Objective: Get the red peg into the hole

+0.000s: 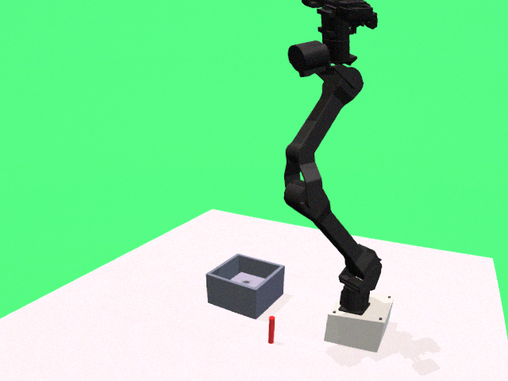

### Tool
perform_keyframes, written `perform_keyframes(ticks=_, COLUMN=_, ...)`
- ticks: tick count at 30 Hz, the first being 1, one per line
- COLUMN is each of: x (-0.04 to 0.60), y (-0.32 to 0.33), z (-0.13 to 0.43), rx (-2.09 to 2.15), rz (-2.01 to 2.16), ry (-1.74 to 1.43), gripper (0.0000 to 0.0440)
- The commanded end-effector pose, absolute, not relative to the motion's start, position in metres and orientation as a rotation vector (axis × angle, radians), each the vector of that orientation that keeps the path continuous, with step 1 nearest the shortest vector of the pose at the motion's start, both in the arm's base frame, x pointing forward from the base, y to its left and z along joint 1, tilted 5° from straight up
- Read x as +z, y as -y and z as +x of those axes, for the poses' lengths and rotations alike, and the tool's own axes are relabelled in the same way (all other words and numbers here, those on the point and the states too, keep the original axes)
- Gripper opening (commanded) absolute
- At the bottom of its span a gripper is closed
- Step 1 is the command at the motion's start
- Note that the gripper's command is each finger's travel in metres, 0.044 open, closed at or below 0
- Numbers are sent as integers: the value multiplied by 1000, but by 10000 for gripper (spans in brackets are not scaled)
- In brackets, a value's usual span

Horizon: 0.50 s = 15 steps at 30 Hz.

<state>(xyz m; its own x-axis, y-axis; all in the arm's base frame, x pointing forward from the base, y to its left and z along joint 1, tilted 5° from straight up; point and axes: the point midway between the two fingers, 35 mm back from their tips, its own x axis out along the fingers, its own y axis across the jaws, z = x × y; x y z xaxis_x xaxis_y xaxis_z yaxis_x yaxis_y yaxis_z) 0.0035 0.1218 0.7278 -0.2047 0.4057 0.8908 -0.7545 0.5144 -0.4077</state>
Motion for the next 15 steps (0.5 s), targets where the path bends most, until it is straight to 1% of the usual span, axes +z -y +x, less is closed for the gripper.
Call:
perform_keyframes(ticks=1, x=728, y=-119, z=2, rx=1085, rz=336, ry=1427, gripper=418)
perform_keyframes(ticks=3, x=728, y=-109, z=-5, rx=1082, rz=368, ry=1453, gripper=440)
perform_keyframes(ticks=15, x=717, y=-7, z=-55, rx=1014, rz=681, ry=1752, gripper=440)
